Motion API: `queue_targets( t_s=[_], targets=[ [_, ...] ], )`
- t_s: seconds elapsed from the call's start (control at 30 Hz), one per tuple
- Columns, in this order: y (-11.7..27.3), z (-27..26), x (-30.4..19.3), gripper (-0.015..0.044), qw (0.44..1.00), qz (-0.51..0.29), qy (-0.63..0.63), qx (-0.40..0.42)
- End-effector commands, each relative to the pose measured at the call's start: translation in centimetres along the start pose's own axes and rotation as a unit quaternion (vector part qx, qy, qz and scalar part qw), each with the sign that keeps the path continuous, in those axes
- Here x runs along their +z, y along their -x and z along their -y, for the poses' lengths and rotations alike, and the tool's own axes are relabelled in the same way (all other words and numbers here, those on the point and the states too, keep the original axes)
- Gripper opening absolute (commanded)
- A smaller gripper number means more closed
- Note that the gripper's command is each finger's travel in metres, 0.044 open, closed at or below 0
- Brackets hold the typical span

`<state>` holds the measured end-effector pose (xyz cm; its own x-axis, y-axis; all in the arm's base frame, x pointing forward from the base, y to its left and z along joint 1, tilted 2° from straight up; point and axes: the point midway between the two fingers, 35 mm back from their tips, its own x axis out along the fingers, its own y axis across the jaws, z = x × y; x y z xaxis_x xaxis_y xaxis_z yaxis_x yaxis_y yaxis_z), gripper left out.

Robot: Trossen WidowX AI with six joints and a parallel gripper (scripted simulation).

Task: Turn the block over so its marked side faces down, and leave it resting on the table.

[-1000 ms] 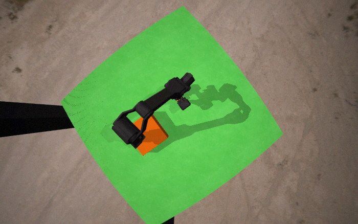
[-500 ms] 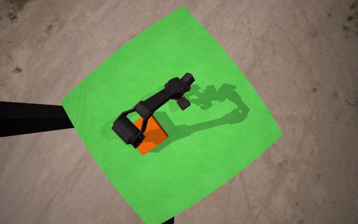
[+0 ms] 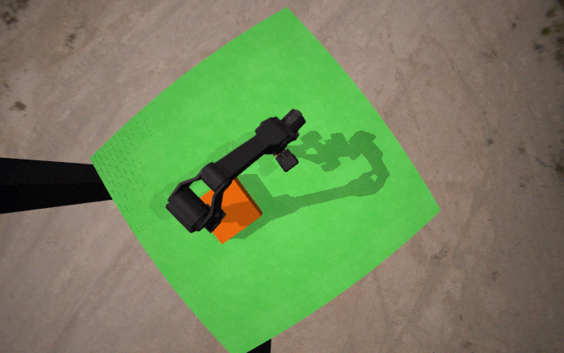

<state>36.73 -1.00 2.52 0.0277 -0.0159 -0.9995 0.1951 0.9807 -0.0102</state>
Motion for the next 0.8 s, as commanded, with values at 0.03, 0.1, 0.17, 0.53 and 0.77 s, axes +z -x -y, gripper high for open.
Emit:
queue_targets(
  t_s=[0.03,0.1,0.17,0.53,0.77],
  targets=[
    [-0.42,0.02,-0.12,0.0,1.0,0.018,0.003,-0.003],
    [-0.57,0.01,-0.07,0.0,0.999,0.034,0.003,-0.003],
    [-0.71,-0.01,-0.04,0.0,0.999,0.05,0.004,-0.003],
    [-1.15,-0.06,-0.07,0.0,0.991,0.136,0.005,-0.004],
    [-1.18,-0.04,-0.3,0.0,0.982,0.19,0.004,-0.003]
  ],
)
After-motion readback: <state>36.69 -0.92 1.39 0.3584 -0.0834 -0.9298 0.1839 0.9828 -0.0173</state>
